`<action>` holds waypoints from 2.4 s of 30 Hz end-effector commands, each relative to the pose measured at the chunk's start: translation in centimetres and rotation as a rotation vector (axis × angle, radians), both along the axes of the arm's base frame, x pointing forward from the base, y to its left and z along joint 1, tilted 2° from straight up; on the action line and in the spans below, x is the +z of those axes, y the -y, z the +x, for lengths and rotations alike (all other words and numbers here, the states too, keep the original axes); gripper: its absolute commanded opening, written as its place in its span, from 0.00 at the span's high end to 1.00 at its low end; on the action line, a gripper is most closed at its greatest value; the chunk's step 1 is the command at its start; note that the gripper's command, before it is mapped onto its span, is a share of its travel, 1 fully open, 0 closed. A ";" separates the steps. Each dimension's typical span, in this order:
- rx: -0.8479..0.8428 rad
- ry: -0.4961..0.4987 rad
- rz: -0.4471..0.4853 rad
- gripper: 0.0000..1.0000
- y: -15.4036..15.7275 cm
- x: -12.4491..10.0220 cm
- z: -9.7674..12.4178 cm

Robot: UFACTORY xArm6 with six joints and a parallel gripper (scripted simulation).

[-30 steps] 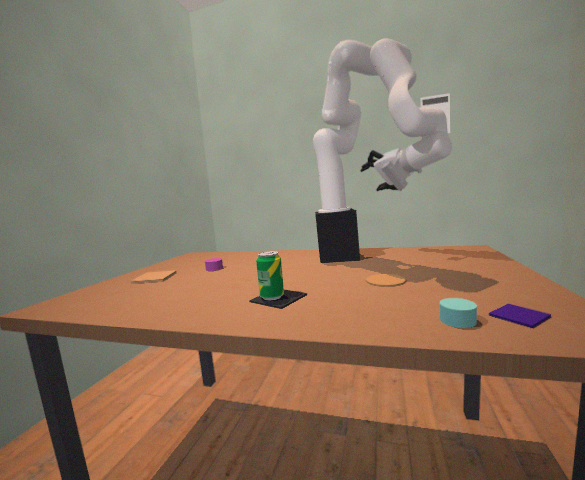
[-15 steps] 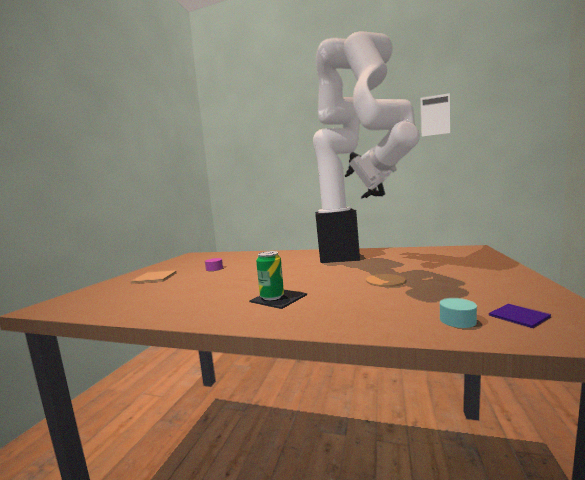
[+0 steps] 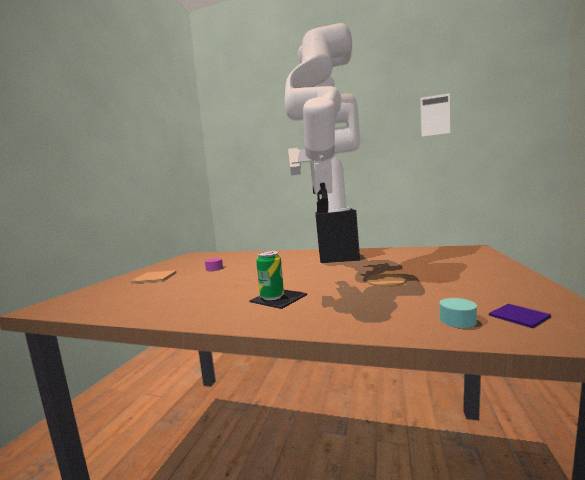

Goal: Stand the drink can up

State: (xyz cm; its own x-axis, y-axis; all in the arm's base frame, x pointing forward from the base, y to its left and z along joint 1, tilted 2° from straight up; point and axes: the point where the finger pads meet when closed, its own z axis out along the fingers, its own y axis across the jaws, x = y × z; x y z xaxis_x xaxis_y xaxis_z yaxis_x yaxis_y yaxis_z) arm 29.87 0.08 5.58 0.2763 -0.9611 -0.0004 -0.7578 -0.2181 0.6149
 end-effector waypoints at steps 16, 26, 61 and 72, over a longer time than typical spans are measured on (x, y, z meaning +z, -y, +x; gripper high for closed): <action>-0.610 0.686 -0.050 0.00 11.7 -5.0 17.4; -0.609 0.686 -0.051 0.00 11.7 -5.9 17.5; -0.609 0.686 -0.050 1.00 11.8 -15.2 17.5; -0.609 0.686 -0.050 1.00 11.8 -15.2 17.5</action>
State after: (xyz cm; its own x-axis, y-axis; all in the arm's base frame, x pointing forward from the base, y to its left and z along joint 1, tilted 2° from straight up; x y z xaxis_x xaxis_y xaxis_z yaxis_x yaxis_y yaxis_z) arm 47.27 -11.71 -9.75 -0.3534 -0.9352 0.0230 -0.9355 0.3532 -0.0114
